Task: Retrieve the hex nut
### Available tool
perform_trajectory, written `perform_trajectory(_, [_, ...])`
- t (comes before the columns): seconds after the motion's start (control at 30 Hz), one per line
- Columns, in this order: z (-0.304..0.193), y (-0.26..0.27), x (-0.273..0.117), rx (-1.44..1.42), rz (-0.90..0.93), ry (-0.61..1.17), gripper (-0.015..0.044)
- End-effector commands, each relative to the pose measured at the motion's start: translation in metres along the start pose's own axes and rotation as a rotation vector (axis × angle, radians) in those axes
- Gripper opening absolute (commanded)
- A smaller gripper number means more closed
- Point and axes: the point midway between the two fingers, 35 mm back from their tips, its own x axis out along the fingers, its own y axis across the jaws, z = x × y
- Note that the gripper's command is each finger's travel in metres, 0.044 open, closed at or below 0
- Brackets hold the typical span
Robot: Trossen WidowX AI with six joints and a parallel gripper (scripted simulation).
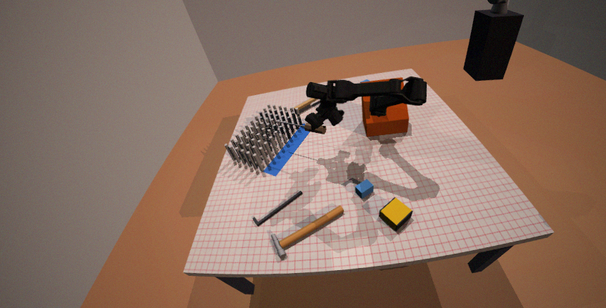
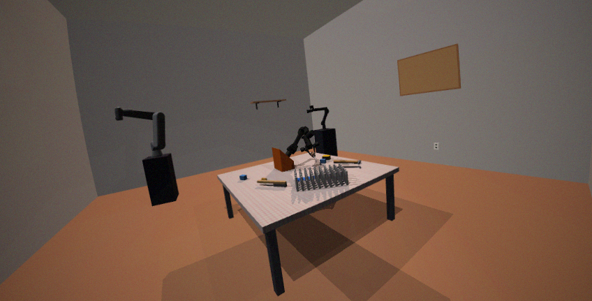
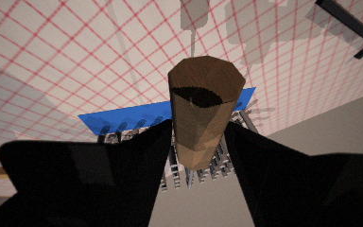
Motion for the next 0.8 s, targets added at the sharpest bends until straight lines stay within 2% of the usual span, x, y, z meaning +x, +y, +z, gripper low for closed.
perform_trajectory(0.0, [0.006,0.006,0.020,-0.001,0.013,0.004,0.0000])
perform_trajectory(0.77, [0.067,0.030,0.098,0.014,-0.027,0.010,0.0000])
